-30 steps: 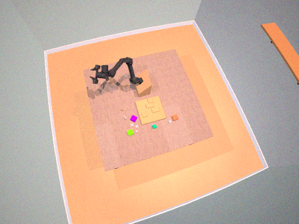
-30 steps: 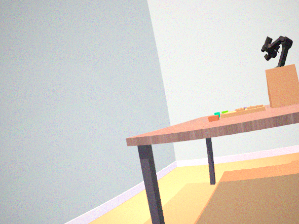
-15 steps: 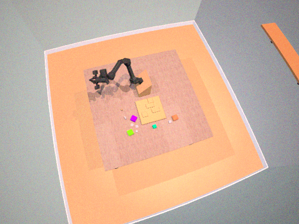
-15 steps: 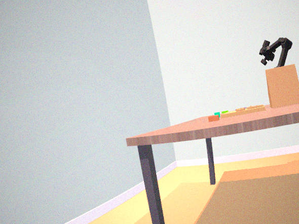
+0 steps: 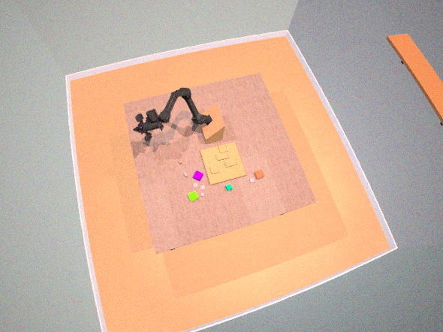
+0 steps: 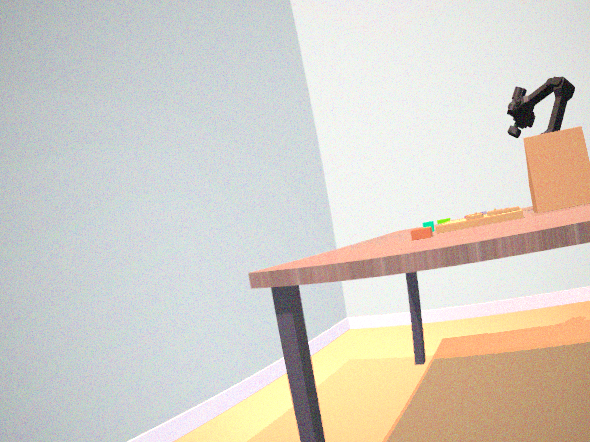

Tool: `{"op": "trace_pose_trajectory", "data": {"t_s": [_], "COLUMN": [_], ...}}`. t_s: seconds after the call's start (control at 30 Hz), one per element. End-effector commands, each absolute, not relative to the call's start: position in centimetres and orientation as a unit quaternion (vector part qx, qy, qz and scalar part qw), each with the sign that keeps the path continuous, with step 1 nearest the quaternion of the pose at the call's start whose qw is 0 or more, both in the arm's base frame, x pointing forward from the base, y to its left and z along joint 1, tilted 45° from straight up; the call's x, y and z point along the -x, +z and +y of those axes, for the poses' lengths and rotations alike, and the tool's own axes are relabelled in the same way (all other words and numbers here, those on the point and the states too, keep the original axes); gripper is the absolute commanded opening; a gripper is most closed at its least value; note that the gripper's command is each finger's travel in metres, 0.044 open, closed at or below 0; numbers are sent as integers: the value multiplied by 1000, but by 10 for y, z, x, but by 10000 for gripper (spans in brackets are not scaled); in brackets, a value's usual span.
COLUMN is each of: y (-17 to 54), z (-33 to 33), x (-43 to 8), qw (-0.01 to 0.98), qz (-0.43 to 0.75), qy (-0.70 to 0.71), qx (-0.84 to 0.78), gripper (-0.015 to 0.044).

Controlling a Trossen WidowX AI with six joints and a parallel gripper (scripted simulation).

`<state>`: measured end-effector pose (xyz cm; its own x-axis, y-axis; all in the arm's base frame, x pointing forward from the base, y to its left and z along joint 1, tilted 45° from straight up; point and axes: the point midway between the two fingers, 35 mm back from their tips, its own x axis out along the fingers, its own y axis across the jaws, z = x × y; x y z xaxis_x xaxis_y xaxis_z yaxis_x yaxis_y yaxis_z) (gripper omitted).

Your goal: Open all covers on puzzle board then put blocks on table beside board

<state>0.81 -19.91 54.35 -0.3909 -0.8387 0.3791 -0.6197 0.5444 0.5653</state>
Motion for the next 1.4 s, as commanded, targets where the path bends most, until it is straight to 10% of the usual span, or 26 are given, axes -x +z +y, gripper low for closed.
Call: {"op": "trace_pose_trajectory", "data": {"t_s": [0.0,1.37], "y": [535,411], "z": [-212,-278], "x": [-25,-191], "qw": [346,546], "qz": [-795,-478], "qy": [-200,-501], "qx": [-456,-472], "gripper": [0,0]}}
